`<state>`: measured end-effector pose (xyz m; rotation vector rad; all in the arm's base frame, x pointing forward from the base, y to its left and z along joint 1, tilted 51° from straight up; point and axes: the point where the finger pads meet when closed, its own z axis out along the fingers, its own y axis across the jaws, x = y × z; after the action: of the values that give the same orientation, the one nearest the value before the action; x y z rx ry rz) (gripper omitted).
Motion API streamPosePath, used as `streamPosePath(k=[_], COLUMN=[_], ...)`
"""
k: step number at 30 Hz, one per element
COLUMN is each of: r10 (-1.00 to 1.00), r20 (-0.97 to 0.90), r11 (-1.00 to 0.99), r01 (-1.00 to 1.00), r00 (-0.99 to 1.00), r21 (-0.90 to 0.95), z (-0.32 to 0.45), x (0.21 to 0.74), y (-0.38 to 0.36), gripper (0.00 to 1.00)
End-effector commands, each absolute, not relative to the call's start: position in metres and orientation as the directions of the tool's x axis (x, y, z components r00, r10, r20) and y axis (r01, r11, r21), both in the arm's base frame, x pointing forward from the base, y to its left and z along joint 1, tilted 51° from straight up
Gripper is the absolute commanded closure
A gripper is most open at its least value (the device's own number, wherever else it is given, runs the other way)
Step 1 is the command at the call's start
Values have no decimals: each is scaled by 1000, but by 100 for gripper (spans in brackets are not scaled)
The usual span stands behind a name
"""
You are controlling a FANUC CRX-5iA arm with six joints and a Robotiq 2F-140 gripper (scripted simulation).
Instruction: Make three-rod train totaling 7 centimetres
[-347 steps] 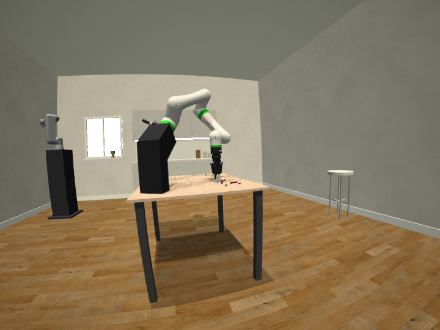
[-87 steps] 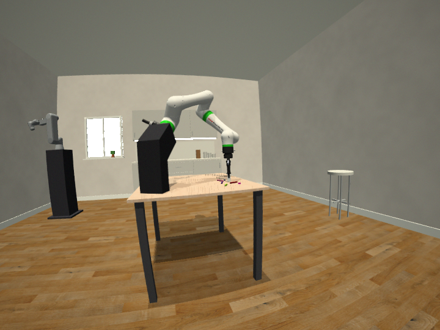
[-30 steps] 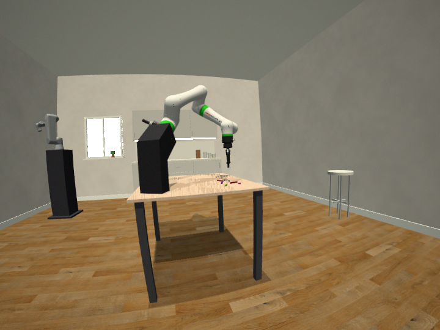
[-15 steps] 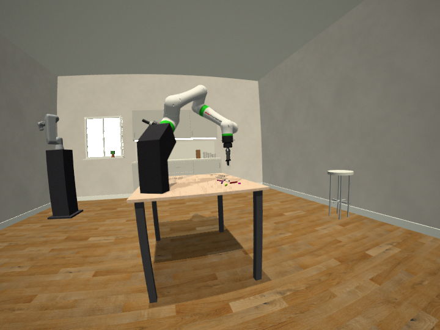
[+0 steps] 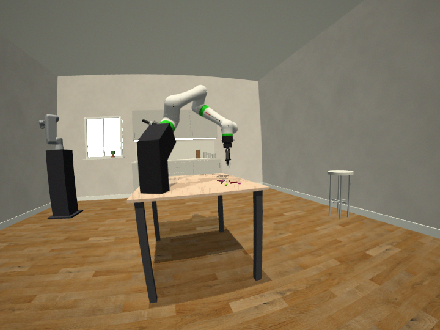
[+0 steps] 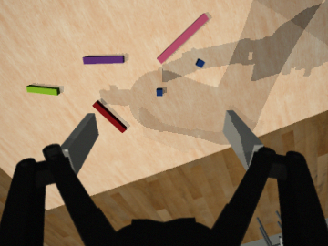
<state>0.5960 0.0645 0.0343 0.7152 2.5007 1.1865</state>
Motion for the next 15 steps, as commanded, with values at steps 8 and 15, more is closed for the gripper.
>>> streamPosePath(k=[8, 15], r10=[694, 747], r20=[223, 371], r11=[328, 179], r01=[576, 704], r00=[-684, -552], r21=[749, 687], z=[41, 45], x=[597, 597], y=[77, 84], gripper=[0, 0])
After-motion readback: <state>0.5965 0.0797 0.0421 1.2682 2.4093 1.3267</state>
